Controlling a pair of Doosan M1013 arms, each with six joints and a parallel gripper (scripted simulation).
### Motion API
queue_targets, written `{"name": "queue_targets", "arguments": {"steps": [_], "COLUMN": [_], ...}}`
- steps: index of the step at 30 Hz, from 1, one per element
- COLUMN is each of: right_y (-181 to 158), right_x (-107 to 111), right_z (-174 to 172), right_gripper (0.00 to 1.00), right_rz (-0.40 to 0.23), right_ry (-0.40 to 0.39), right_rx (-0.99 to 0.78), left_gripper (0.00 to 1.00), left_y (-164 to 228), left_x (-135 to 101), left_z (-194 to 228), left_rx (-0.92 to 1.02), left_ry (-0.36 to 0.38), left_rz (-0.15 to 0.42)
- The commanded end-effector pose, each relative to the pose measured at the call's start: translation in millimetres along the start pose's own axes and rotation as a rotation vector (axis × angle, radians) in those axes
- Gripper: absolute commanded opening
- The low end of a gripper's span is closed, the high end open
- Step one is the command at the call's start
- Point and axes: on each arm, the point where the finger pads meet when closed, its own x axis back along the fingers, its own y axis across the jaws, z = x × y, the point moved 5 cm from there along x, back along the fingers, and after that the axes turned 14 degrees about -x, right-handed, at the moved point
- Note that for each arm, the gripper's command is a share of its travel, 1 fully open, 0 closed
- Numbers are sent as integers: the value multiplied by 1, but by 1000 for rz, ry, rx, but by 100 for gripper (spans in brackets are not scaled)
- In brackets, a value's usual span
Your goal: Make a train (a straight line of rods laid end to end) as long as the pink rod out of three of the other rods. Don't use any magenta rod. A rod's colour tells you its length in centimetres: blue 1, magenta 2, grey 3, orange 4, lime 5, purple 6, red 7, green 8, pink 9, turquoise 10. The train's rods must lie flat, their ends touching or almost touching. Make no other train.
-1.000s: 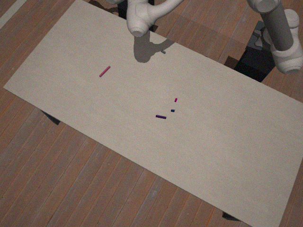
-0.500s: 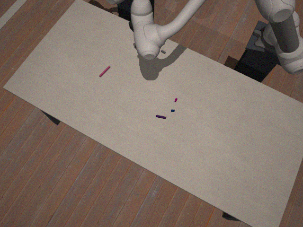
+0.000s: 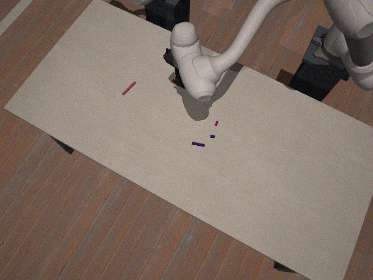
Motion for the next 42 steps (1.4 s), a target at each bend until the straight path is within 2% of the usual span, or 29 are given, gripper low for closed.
{"name": "queue_targets", "arguments": {"steps": [1,12,14,15,24,42], "right_y": [0,0,0,0,0,0], "right_x": [-1,-1,-1,-1,-1,-1], "right_z": [3,3,3,3,3,3], "right_gripper": [100,100,100,100,100,100], "right_rz": [-11,-11,-11,-11,-11,-11], "right_ry": [8,8,8,8,8,8], "right_rx": [3,3,3,3,3,3], "left_gripper": [24,24,24,24,24,24], "left_y": [-12,-39,-39,-43,-54,-54], "left_x": [-1,-1,-1,-1,0,-4], "left_z": [-40,-138,-138,-161,-240,-242], "left_rx": [89,307,307,358,527,533], "left_ry": [-5,-5,-5,-5,-5,-5], "left_rz": [1,1,1,1,1,2]}}
